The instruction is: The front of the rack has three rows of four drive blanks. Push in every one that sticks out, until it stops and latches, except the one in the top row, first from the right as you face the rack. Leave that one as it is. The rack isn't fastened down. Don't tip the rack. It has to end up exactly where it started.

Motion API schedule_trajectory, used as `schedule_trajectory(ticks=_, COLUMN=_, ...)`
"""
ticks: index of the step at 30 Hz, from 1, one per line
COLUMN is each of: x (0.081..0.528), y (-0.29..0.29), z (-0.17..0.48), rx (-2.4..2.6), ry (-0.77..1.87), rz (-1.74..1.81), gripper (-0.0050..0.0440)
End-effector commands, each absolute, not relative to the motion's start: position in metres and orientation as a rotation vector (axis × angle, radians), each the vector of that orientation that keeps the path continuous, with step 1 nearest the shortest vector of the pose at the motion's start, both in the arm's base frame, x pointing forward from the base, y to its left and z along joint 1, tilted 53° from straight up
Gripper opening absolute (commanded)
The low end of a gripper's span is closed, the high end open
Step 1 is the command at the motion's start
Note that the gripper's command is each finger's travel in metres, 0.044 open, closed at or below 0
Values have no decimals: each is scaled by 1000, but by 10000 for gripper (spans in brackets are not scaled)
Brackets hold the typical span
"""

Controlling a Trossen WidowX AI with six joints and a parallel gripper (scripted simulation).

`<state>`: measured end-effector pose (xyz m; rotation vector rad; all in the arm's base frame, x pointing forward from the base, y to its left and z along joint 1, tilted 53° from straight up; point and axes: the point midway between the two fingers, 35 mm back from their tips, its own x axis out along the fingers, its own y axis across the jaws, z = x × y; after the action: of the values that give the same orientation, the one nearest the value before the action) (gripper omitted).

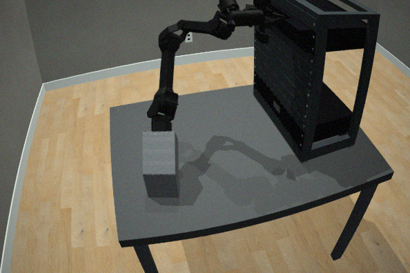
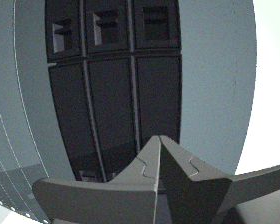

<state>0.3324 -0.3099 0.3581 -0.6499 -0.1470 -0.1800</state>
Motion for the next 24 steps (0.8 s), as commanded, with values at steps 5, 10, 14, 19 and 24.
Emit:
schedule_trajectory(ticks=5, x=334, y=-314, z=373, rx=-680, ry=-167, rz=-211, gripper=0)
schedule_trajectory(ticks=10, x=334, y=-314, z=373, rx=-680, ry=-167, rz=-211, gripper=0)
schedule_trajectory(ticks=14, x=334, y=-314, z=373, rx=-680, ry=-167, rz=-211, gripper=0)
schedule_trajectory(ticks=19, x=332, y=-314, z=372, rx=-680, ry=-167, rz=-211, gripper=0)
schedule_trajectory(ticks=24, x=311, y=-311, z=368, rx=-680, ry=-167, rz=-211, gripper=0)
